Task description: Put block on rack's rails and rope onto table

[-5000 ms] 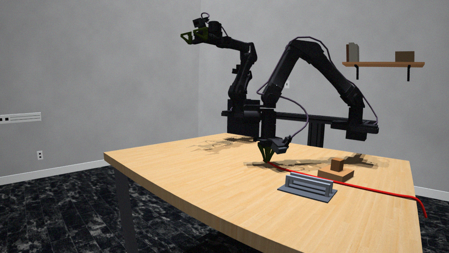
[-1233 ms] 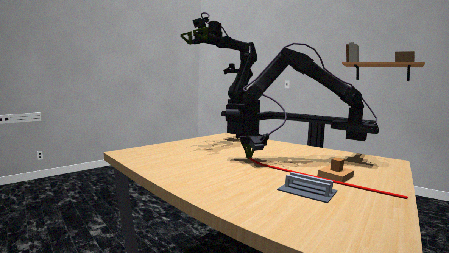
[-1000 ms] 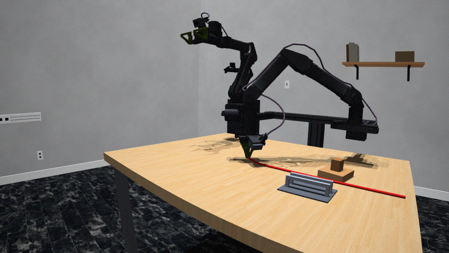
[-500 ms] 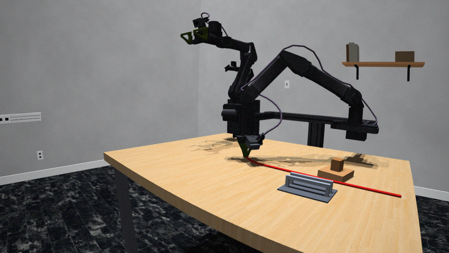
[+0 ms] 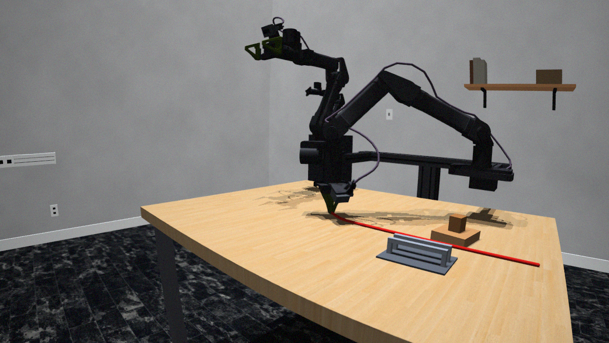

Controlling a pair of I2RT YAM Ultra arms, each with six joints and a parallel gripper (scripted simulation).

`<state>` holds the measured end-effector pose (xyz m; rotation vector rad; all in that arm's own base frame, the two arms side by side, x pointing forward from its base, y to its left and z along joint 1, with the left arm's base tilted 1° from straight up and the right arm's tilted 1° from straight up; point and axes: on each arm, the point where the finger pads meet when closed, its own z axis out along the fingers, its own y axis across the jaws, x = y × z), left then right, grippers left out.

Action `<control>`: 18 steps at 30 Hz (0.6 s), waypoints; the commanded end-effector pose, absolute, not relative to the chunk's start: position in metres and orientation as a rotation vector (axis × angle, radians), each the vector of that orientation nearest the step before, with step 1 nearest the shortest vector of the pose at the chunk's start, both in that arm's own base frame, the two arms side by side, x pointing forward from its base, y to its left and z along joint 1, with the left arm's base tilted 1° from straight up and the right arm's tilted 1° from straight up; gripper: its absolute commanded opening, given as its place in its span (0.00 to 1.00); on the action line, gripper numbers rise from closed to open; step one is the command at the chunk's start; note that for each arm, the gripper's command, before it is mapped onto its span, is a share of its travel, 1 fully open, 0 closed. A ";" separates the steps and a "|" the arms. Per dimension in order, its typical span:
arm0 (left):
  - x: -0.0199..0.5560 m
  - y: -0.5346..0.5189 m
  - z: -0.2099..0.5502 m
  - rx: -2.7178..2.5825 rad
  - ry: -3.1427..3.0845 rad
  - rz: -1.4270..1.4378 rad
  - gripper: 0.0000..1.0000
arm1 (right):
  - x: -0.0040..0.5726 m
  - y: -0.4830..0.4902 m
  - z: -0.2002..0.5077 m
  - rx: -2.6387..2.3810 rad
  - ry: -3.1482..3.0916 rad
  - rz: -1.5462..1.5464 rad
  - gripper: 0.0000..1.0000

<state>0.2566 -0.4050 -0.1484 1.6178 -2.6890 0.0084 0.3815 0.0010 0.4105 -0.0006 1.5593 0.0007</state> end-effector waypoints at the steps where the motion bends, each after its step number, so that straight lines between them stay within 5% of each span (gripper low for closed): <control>1: 0.255 -0.420 -0.138 1.598 -2.698 0.042 0.09 | 0.368 0.006 0.452 -0.019 1.457 0.010 1.00; 18: 0.259 -0.428 -0.134 1.595 -2.699 0.062 0.09 | 0.368 0.006 0.452 -0.019 1.457 0.010 1.00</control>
